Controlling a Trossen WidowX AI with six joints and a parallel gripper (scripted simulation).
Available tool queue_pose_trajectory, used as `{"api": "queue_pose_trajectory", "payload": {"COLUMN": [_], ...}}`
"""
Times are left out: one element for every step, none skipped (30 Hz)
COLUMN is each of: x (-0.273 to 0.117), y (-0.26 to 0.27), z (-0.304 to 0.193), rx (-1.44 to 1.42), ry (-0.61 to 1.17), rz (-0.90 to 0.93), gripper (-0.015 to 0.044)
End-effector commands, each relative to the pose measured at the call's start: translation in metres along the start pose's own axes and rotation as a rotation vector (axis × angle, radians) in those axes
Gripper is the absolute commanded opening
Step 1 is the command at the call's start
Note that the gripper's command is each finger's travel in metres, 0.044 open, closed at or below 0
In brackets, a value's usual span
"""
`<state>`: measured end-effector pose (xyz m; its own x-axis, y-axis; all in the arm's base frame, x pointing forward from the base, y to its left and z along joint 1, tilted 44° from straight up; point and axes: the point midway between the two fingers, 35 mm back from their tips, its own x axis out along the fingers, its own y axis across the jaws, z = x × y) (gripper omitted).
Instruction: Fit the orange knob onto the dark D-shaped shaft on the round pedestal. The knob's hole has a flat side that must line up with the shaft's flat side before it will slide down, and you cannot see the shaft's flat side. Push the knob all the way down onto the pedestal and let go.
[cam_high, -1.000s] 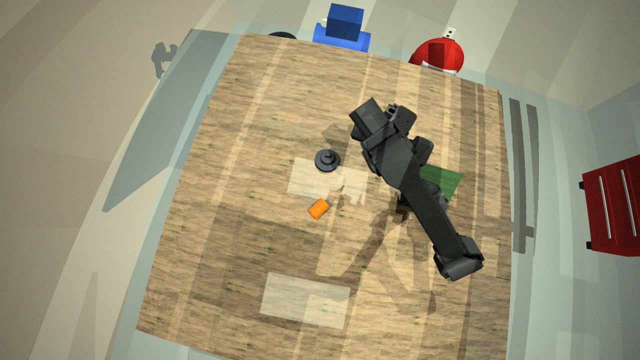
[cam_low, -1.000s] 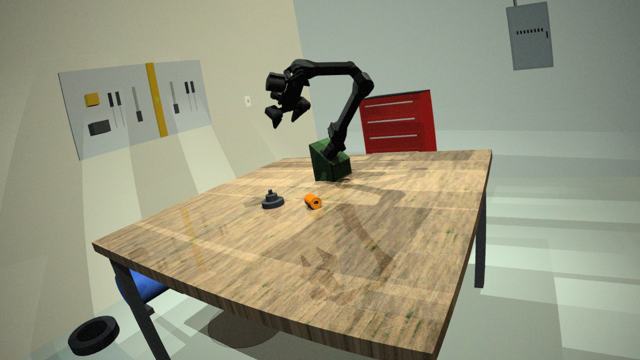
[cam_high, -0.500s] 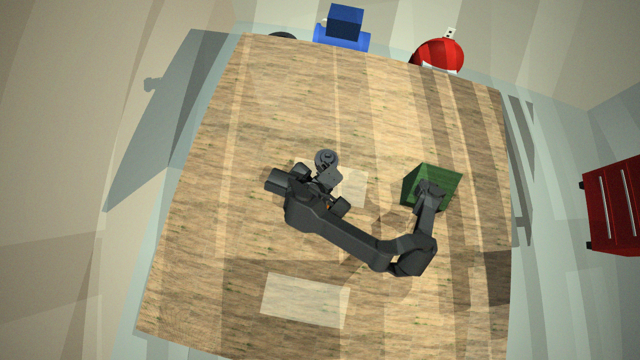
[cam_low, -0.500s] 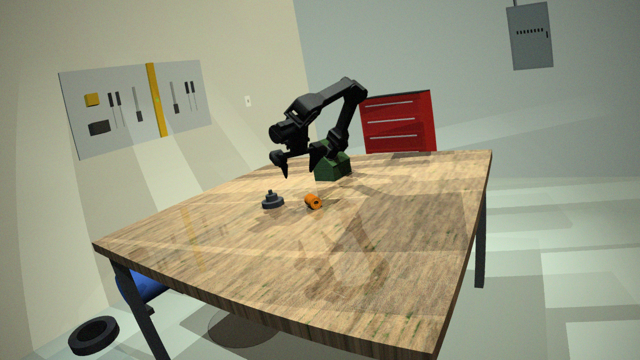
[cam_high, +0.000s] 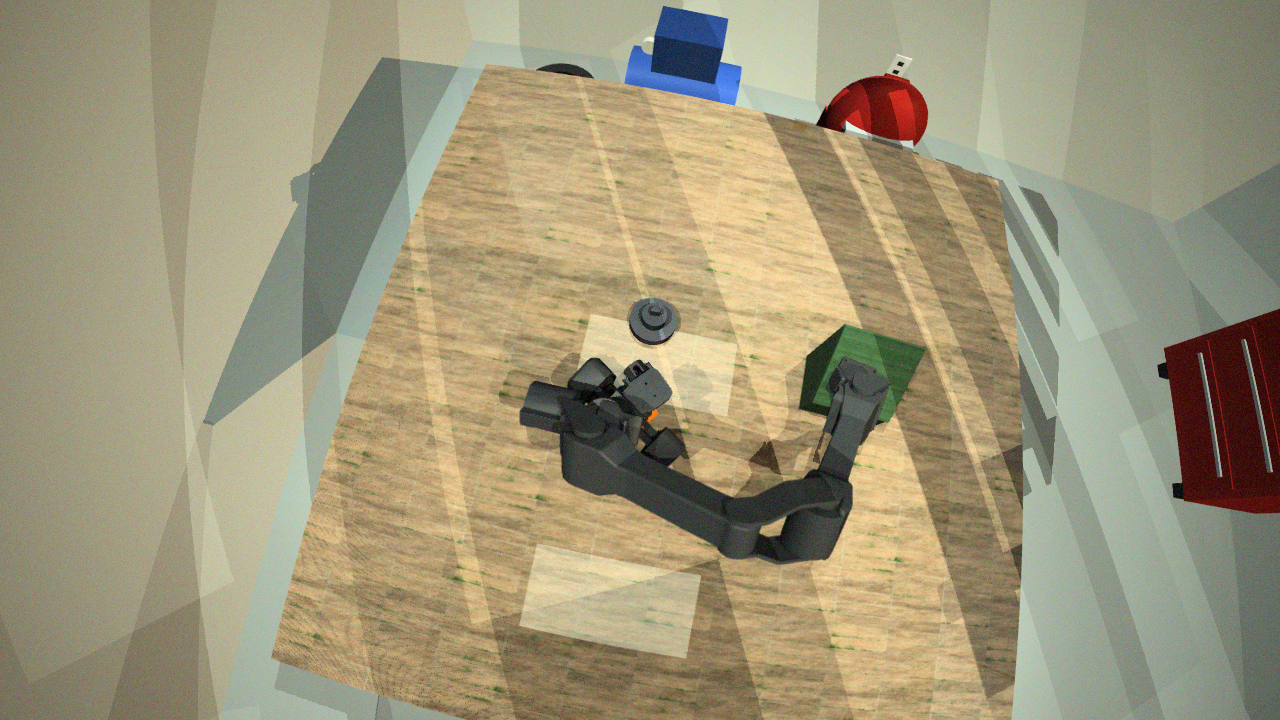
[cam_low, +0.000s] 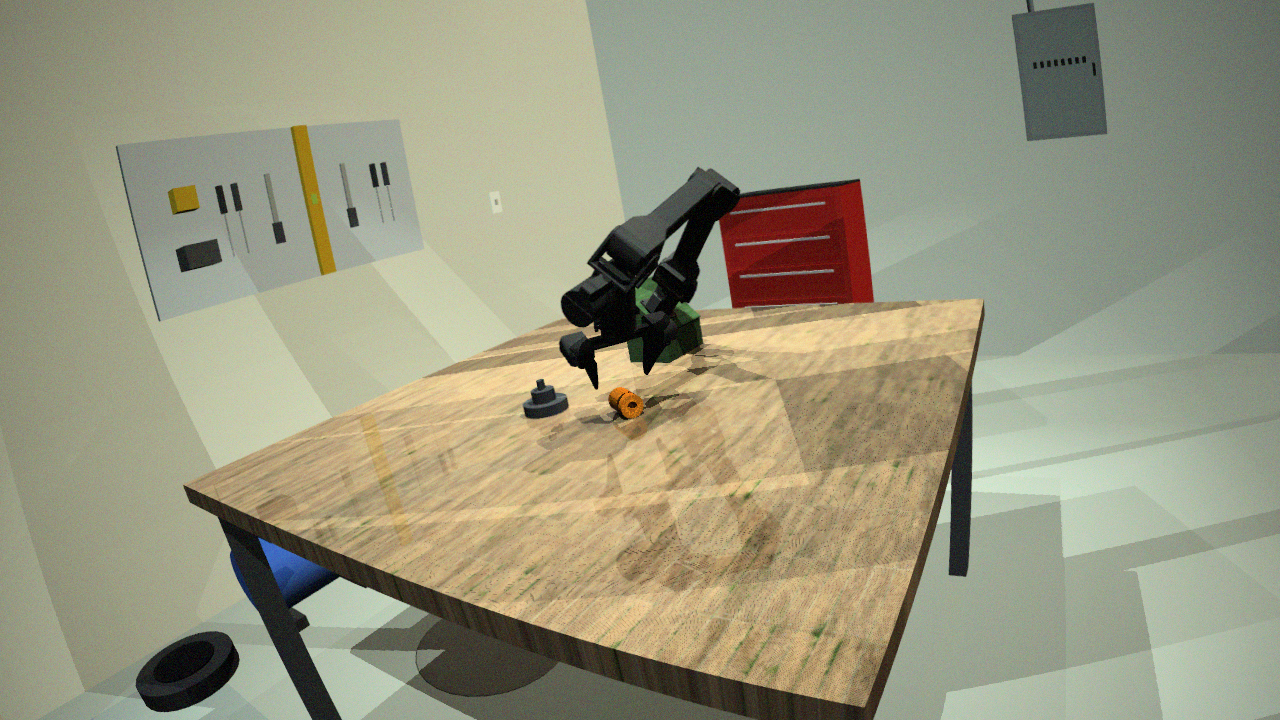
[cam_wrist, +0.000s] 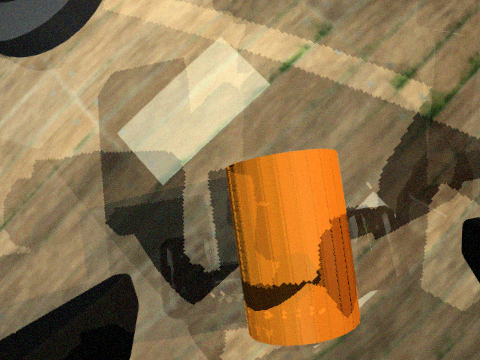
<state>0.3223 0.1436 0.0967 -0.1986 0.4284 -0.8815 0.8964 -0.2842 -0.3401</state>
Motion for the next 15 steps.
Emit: {"api": "queue_pose_trajectory", "payload": {"x": [0.004,0.005,0.007,0.008,0.010,0.011,0.013,0.014,0.016,0.017,0.019,0.020,0.022,0.023,0.025], "y": [0.000,0.000,0.000,0.000,0.000,0.000,0.000,0.000,0.000,0.000,0.000,0.000,0.000,0.000,0.000], "z": [-0.001,-0.002,-0.003,-0.003,-0.004,-0.004,-0.005,-0.006,-0.006,-0.007,-0.008,-0.008,-0.009,-0.009,-0.010], "rx": [0.009,0.009,0.009,0.009,0.009,0.009,0.009,0.009,0.009,0.009,0.009,0.009,0.009,0.009,0.009], "ry": [0.005,0.005,0.005,0.005,0.005,0.005,0.005,0.005,0.005,0.005,0.005,0.005,0.005,0.005,0.005], "rz": [-0.004,-0.004,-0.004,-0.004,-0.004,-0.004,-0.004,-0.004,-0.004,-0.004,-0.004,-0.004,-0.004,-0.004,-0.004], "gripper": [0.0440,0.0440,0.0440,0.0440,0.0440,0.0440,0.0440,0.0440,0.0440,0.0440,0.0440,0.0440,0.0440,0.0440,0.0440]}}
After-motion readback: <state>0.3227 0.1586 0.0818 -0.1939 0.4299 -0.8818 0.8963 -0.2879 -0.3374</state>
